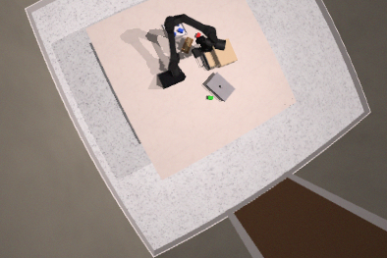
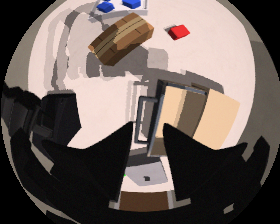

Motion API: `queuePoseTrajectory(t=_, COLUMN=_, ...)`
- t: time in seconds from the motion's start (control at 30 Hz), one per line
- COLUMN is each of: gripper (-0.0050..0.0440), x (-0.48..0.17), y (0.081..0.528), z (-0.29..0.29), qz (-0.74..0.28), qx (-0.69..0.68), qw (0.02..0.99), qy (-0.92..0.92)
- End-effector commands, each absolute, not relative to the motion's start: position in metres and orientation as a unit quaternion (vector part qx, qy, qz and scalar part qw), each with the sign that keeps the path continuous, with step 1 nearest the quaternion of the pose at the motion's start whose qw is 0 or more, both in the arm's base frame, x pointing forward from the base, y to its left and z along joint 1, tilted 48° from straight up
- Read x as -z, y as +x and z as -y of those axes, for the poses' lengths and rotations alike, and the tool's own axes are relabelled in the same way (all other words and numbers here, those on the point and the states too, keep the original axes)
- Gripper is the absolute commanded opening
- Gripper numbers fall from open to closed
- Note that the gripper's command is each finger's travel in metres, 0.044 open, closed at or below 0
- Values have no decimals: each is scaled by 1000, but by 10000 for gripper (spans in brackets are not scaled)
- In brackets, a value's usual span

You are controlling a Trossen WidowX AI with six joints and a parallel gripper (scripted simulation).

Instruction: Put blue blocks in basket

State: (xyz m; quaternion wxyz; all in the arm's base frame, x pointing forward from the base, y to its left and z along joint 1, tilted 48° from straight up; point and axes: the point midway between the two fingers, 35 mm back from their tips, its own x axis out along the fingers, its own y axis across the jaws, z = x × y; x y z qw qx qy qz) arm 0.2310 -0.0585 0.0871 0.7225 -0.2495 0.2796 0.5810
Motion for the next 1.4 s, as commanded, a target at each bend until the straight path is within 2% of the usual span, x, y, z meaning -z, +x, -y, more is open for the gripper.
queuePoseTrajectory(t=0.0, gripper=148, x=-60, y=217, z=78, qz=-289, qx=-575, qw=735, qy=-215)
queuePoseTrajectory(t=0.33, gripper=148, x=-55, y=214, z=82, qz=-289, qx=-575, qw=735, qy=-215)
queuePoseTrajectory(t=1.37, gripper=148, x=-3, y=228, z=26, qz=-289, qx=-575, qw=735, qy=-215)
